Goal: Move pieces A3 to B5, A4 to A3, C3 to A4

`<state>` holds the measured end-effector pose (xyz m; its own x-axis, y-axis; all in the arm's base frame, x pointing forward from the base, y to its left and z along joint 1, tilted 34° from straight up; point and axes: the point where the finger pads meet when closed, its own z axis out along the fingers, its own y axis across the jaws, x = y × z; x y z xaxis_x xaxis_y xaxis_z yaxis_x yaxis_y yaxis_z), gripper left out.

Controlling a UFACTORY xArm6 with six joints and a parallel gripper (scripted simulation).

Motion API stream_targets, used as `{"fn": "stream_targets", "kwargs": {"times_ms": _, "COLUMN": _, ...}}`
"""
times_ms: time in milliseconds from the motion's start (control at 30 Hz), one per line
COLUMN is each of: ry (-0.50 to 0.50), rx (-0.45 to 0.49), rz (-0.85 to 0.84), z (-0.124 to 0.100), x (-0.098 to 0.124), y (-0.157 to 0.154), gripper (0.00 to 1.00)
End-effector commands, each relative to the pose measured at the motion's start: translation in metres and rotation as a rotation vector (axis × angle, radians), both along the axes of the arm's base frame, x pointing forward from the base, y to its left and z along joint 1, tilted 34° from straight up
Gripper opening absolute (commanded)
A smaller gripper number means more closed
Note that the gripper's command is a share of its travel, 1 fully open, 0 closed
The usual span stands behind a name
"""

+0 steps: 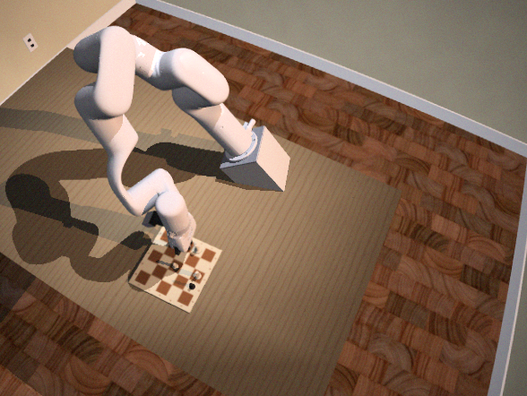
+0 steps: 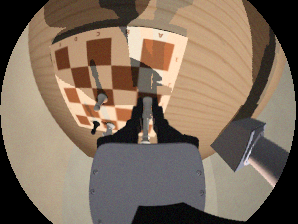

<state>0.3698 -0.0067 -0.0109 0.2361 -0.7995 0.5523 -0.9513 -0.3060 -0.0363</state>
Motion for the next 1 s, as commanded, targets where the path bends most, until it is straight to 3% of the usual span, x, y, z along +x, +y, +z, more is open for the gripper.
{"fn": "stream_targets", "kwargs": {"times_ms": 0, "ry": -0.002, "rx": 0.001, "rz": 0.001, "z": 0.001, "x": 0.001, "y": 0.001, "gripper": 0.0}}
{"fn": "stream_targets", "kwargs": {"times_ms": 233, "ry": -0.002, "rx": 0.001, "rz": 0.001, "z": 0.012, "x": -0.002, "y": 0.008, "gripper": 0.0}}
{"fn": "stream_targets", "kwargs": {"times_ms": 567, "ry": -0.002, "rx": 0.001, "rz": 0.001, "z": 0.069, "x": -0.015, "y": 0.043, "gripper": 0.0}}
{"fn": "stream_targets", "kwargs": {"times_ms": 967, "ry": -0.002, "rx": 0.001, "rz": 0.001, "z": 0.084, "x": -0.019, "y": 0.052, "gripper": 0.0}}
